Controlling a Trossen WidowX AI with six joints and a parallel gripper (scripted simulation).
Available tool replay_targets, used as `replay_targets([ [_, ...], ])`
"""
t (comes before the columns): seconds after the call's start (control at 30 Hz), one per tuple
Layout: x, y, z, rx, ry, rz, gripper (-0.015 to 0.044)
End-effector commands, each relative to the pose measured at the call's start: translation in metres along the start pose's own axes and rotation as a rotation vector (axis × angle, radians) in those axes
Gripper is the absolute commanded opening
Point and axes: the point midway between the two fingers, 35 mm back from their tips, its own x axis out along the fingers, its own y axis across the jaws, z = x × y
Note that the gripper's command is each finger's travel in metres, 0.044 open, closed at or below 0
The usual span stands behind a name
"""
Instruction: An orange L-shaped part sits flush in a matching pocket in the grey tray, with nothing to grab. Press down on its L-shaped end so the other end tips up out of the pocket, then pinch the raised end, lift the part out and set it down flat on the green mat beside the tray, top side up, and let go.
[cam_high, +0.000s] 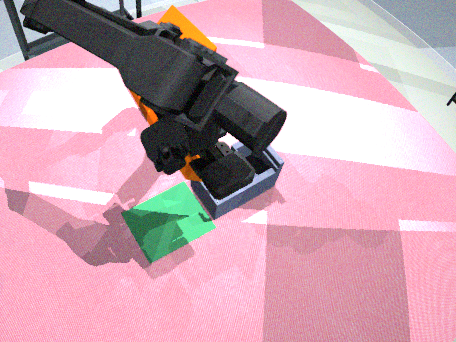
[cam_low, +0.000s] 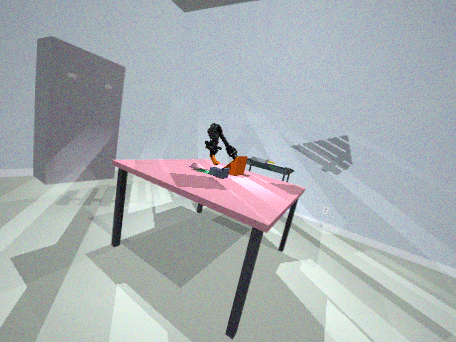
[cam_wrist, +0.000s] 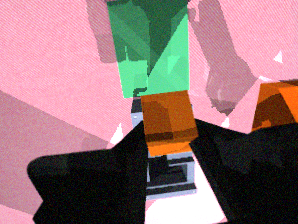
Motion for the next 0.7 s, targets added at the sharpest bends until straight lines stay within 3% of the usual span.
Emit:
replay_targets([
  [0.0, -0.001, -0.002, 0.022, 0.0, -0.004, 0.002, 0.0],
  [0.4, -0.001, -0.008, 0.077, 0.0, -0.007, 0.002, 0.0],
  [0.67, 0.001, -0.008, 0.078, 0.0, -0.007, 0.002, 0.0],
])
